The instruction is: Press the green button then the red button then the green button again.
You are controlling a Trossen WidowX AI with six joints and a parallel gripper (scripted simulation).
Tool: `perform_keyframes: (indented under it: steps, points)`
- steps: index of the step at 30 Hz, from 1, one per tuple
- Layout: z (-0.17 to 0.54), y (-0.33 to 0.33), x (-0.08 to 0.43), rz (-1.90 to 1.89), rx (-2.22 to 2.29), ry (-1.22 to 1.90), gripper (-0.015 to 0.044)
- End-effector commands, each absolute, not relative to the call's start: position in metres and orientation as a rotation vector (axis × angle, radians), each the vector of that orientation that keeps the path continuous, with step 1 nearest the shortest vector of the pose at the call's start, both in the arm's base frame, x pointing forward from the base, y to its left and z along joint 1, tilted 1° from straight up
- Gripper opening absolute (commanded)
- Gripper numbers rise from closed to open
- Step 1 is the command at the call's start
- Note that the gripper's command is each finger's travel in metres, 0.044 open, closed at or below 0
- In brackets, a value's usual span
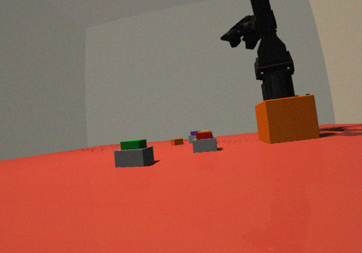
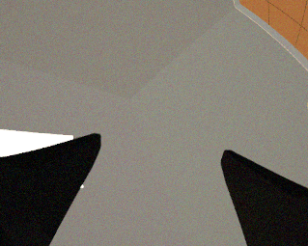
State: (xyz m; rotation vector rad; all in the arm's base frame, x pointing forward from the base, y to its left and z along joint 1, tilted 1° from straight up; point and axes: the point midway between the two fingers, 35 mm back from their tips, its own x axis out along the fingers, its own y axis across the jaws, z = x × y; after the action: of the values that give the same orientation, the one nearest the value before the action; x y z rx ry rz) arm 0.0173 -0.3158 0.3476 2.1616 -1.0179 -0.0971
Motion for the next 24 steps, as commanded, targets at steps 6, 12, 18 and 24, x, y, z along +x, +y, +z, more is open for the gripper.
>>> perform_keyframes:
  steps: [6, 12, 18, 24]
  points:
    - [0.338, -0.337, 0.073, -0.112, 2.174, -0.895, 0.04]
    - [0.313, -0.346, 0.159, -0.195, 2.195, -0.694, 0.04]
    - [0.277, -0.325, 0.25, -0.324, 2.177, -0.42, 0.04]
    - [0.234, -0.268, 0.333, -0.448, 2.068, -0.069, 0.04]
